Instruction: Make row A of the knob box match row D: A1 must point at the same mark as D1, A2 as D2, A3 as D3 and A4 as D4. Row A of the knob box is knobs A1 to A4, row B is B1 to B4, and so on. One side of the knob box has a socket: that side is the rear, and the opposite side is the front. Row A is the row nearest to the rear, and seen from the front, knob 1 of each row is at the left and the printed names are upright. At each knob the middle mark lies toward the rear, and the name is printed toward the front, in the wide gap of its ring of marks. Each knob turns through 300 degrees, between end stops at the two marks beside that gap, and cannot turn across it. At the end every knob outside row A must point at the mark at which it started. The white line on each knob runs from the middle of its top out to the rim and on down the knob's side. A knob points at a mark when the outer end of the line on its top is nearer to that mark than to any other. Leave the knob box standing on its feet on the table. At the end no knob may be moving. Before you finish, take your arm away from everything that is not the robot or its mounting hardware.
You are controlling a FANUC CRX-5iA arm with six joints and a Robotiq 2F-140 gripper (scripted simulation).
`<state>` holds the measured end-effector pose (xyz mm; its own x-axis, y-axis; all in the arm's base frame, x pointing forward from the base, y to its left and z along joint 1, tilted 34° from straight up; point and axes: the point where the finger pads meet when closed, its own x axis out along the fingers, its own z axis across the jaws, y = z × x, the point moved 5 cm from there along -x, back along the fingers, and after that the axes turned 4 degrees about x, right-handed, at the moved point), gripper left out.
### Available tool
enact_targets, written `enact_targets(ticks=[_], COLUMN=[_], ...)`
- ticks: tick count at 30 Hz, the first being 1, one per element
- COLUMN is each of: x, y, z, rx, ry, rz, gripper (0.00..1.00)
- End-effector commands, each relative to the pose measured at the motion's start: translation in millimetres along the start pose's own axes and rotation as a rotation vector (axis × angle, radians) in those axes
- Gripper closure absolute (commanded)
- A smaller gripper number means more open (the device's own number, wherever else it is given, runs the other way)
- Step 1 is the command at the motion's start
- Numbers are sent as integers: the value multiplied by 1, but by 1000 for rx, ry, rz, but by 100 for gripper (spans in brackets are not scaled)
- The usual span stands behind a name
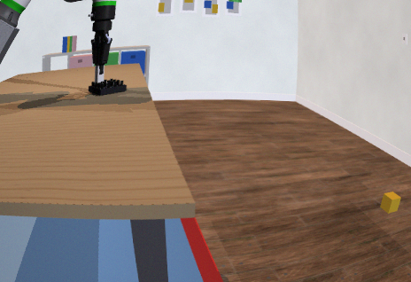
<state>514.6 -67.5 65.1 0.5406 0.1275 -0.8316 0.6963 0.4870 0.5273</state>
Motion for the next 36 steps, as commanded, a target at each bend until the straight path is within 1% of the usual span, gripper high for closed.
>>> enact_targets(ticks=[1,8,17,19,34,36], x=[0,0,0,0,0,0], y=[0,0,0,0,0,0], z=[0,0,0,0,0,0], rx=[-32,-125,-307,-307,-688,-688], ry=[-1,-1,-1,-1,-1,-1], rz=[2,2,2,2,1,1], gripper=[95,95,95,95,95,95])
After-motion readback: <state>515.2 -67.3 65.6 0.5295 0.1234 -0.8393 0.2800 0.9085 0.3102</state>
